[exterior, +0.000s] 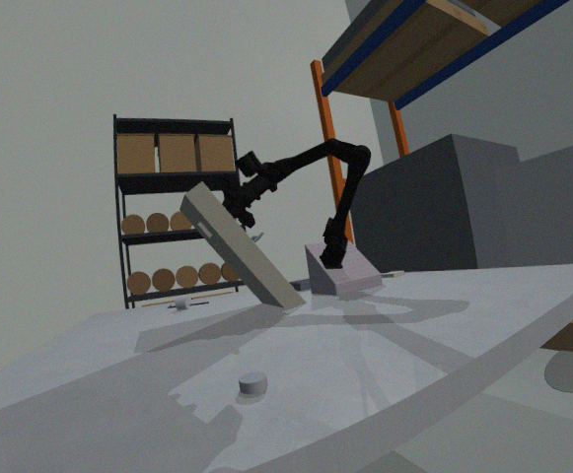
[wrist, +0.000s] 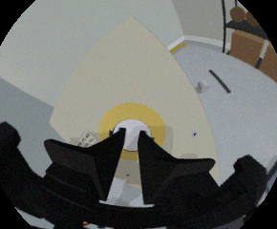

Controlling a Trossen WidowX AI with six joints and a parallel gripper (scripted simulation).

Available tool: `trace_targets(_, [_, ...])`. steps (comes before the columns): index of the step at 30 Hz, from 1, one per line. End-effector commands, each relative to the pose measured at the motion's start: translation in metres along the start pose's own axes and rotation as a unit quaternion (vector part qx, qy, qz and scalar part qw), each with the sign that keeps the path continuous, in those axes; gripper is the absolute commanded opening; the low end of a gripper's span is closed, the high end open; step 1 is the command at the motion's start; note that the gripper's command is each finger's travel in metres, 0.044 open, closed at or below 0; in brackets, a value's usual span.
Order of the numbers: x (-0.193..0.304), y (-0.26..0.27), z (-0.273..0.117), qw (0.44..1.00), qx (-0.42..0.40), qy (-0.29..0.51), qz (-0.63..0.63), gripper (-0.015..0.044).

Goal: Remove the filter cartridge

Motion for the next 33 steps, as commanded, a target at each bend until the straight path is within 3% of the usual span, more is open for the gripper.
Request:
trace_targets(1, [-0.001,0.000,-0.004,1.000,0.009,-0.001,-0.007,0.0000])
trace_targets(15, [0.000,0.001,-0.071,1.000,0.008,-0.001,-0.005,0.0000])
trace_targets(33, [0.021,-0.033,-0.068,1.000,0.008,-0.001,-0.004,0.0000])
Point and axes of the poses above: the point midway between the two fingers, 35 mm back from their tips, its own z axis out along the fingers, its own y axis across the jaws, x = y × z, the point moved 4 cm from there along -z, back along the fingers, and after that the axes turned 7 degrees about z, right-handed, at the moved point
